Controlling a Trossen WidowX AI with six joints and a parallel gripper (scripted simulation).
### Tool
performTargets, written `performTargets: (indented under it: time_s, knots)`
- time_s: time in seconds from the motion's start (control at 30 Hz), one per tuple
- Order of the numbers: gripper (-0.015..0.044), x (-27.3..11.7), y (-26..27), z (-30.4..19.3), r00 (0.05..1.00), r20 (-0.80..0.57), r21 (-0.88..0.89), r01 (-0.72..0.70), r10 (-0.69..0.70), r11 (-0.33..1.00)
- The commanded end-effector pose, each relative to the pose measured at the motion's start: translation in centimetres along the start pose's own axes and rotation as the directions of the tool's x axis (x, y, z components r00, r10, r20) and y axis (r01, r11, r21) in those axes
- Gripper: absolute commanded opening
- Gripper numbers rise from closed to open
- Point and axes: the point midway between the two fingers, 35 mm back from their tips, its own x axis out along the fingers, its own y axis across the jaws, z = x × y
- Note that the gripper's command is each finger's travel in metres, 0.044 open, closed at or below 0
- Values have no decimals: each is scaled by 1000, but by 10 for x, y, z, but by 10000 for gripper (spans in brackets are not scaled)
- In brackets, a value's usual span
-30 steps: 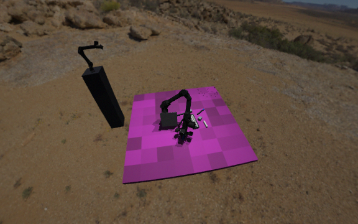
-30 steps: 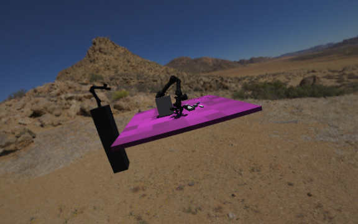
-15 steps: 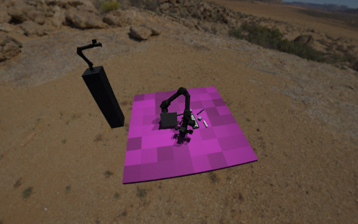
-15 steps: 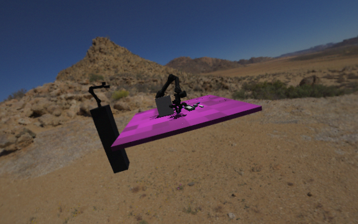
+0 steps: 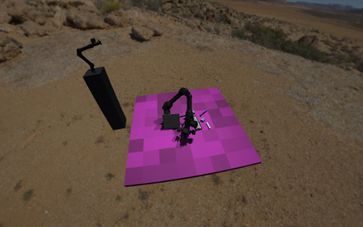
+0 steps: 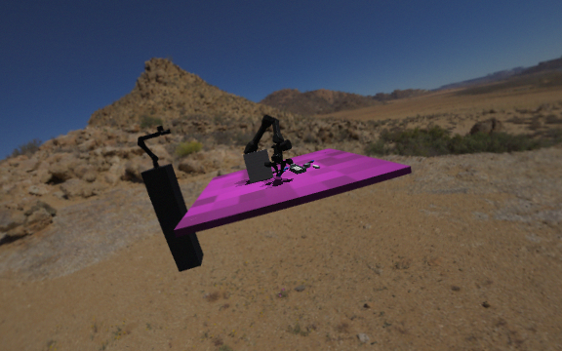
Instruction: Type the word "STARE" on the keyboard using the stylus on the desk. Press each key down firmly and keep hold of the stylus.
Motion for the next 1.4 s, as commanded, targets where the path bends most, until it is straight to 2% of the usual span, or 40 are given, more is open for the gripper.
performTargets:
  time_s: [0.0,0.3,0.63,1.0,1.37]
  knots:
    - [0,1,3,-3,998,-51,-128,-28,22,991]
    - [0,3,6,-9,986,-156,-385,-122,65,915]
    - [0,2,10,-16,956,-266,-617,-266,122,741]
    - [0,-1,15,-22,906,-378,-781,-423,192,459]
    - [0,-6,21,-26,837,-475,-847,-519,270,118]
